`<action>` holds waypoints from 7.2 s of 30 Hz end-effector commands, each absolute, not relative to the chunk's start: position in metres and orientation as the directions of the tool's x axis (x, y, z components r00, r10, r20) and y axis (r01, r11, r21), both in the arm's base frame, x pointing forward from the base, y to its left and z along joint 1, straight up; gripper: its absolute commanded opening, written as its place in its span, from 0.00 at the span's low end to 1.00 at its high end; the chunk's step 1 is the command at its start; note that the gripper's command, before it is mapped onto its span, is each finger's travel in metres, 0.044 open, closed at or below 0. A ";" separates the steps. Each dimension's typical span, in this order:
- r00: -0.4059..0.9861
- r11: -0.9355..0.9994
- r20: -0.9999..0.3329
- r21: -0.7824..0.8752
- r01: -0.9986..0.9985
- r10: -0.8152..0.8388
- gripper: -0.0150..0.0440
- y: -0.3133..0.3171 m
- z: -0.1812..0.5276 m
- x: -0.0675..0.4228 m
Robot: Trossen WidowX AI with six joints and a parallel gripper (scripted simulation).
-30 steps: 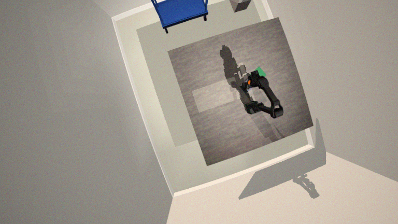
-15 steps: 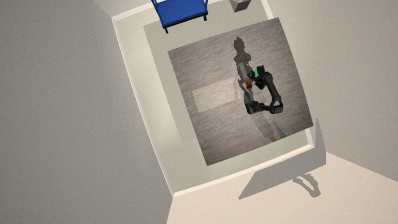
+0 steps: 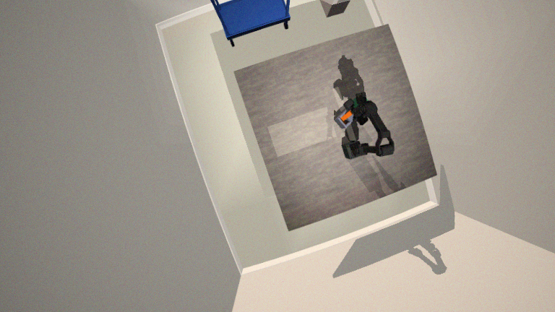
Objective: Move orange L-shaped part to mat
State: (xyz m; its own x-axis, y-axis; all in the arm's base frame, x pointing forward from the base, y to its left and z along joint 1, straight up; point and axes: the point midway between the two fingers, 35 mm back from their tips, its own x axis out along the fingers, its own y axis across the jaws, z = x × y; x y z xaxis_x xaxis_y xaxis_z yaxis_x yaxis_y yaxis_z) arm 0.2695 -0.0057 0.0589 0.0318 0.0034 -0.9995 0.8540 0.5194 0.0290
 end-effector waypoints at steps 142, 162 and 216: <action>0.033 0.514 -0.999 0.025 0.857 -0.008 0.25 -0.120 0.105 0.322; 0.035 0.514 -0.999 0.024 0.857 -0.011 0.25 -0.156 0.098 0.340; 0.035 0.514 -0.999 0.024 0.857 -0.011 0.25 -0.157 0.024 0.342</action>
State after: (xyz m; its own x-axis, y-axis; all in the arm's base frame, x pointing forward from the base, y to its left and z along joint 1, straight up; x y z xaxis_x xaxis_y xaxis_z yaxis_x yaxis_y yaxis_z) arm 0.3418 -0.1574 0.0245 0.0326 -0.0129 -0.9994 0.8602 0.5095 0.0215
